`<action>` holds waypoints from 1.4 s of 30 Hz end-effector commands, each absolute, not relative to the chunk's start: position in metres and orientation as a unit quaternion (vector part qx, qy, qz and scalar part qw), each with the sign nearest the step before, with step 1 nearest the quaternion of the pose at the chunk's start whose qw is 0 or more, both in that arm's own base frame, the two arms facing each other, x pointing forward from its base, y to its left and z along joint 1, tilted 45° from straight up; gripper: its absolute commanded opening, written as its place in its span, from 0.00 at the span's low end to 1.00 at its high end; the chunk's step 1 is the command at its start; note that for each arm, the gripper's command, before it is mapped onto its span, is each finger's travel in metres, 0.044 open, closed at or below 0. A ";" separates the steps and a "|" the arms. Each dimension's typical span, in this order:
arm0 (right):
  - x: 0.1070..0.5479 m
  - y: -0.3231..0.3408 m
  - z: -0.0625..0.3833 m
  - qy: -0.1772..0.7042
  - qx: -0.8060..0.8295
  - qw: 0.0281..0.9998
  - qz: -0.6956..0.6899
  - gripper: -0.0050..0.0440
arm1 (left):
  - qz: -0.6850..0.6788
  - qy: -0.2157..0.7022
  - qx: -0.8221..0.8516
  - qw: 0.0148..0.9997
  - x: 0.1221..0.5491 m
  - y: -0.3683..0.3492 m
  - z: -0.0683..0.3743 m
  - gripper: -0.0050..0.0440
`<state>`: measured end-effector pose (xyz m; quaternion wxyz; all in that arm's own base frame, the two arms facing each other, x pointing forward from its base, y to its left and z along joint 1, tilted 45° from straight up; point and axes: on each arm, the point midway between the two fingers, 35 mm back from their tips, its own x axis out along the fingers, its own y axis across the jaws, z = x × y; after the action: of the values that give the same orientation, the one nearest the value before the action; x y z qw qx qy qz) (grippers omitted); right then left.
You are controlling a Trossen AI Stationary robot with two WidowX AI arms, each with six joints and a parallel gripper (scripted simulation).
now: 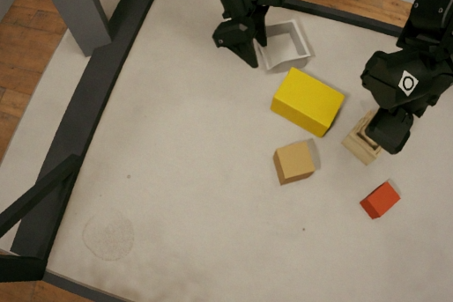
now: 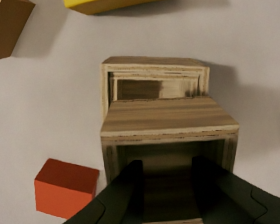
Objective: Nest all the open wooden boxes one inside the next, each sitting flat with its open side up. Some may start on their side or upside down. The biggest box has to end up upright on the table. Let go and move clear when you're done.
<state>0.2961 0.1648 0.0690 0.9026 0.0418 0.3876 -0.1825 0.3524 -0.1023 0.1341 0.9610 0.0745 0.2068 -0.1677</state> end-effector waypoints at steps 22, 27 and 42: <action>0.298 0.169 0.075 0.381 0.048 0.906 -0.179 0.48 | -0.290 -0.103 0.214 0.927 0.352 -0.083 0.195 0.92; 0.298 0.169 0.075 0.381 0.048 0.906 -0.179 0.48 | -0.294 -0.146 0.244 0.913 0.346 -0.081 0.205 0.92; 0.298 0.169 0.075 0.381 0.048 0.906 -0.179 0.48 | -0.300 -0.206 0.293 0.884 0.333 -0.077 0.217 0.92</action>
<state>0.2961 0.1648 0.0690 0.9026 0.0418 0.3876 -0.1825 0.3337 -0.0782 0.2163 0.8852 0.2911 -0.2028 -0.3007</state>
